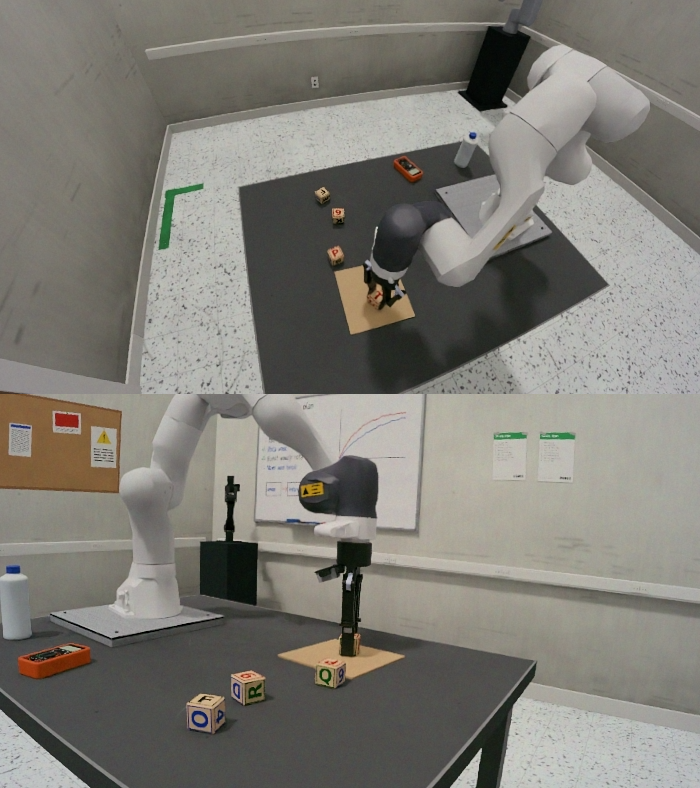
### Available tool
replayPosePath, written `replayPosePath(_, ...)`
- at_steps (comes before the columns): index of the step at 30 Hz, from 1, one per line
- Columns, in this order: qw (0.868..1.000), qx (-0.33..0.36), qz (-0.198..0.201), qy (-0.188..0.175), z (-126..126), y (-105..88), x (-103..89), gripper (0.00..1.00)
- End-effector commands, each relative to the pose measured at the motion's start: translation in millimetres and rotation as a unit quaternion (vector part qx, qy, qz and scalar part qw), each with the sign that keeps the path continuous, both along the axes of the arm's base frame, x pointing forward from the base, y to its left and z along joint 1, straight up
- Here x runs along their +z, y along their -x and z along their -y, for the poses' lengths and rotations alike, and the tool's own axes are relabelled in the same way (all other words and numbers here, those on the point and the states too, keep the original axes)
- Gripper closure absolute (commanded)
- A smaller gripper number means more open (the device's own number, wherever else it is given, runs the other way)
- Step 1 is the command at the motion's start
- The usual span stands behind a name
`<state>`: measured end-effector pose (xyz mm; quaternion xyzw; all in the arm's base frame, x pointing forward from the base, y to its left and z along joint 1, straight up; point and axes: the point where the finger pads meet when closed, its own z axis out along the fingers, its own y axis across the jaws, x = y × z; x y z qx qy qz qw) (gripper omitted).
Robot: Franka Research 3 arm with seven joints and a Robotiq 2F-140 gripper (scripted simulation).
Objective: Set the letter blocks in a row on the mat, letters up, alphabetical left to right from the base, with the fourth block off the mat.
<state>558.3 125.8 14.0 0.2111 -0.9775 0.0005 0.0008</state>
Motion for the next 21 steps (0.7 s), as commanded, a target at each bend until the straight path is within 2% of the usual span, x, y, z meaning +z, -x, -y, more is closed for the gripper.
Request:
replayPosePath(1, 1.000, 0.002, 0.001, 0.000, -0.3, -0.3, -1.0, 0.69)
replayPosePath(21, 1.000, 0.002, 0.001, 0.000, -0.3, -0.3, 2.2, 0.69)
